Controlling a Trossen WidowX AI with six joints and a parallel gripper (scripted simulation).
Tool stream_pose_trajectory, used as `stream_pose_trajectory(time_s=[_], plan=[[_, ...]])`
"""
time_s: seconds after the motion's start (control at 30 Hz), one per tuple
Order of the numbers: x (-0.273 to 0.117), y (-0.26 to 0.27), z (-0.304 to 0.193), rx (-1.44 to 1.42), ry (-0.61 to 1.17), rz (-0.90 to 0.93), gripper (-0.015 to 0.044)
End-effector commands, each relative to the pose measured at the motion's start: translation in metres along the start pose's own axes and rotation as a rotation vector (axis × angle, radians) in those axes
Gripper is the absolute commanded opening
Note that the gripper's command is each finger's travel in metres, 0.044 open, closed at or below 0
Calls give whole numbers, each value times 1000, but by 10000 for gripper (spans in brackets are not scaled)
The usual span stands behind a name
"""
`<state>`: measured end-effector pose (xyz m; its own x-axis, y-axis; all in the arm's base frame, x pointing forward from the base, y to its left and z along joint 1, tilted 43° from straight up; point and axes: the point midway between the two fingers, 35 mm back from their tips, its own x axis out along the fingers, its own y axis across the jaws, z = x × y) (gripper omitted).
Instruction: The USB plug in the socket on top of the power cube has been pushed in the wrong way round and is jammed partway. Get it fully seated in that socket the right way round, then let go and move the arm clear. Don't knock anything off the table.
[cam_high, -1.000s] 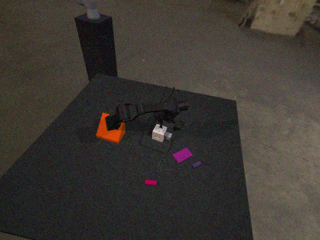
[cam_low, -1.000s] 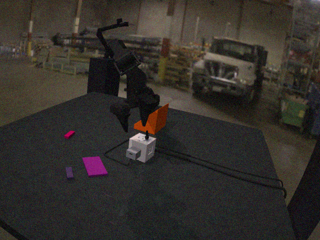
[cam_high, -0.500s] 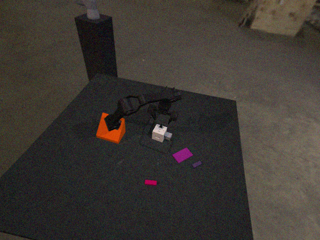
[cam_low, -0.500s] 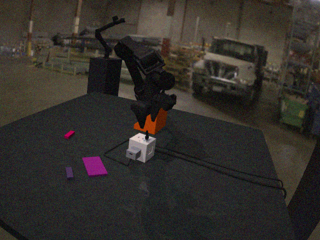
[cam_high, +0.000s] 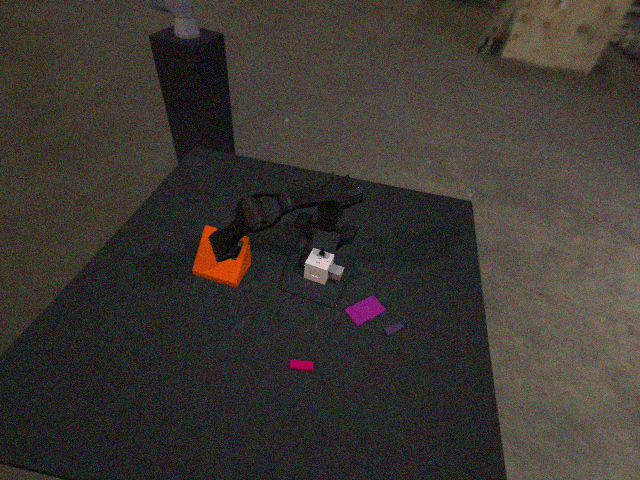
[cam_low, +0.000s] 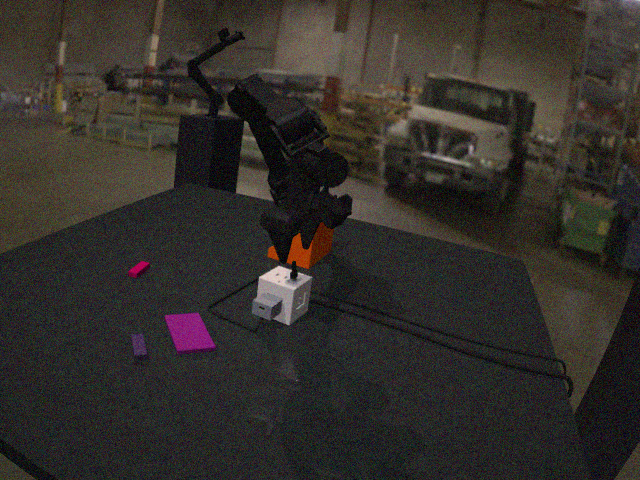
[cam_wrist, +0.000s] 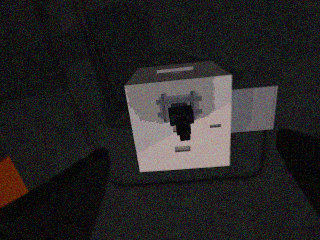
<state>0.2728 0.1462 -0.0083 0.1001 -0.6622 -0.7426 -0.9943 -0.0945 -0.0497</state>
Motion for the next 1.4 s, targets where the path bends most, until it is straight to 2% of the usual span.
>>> stream_pose_trajectory(time_s=[0.0,0.67,1.2,1.37], plan=[[6,2,-1,-10,8,3,440],[20,2,-1,-10,8,2,440],[18,1,0,-1,3,2,20],[18,1,0,-1,3,2,0]])
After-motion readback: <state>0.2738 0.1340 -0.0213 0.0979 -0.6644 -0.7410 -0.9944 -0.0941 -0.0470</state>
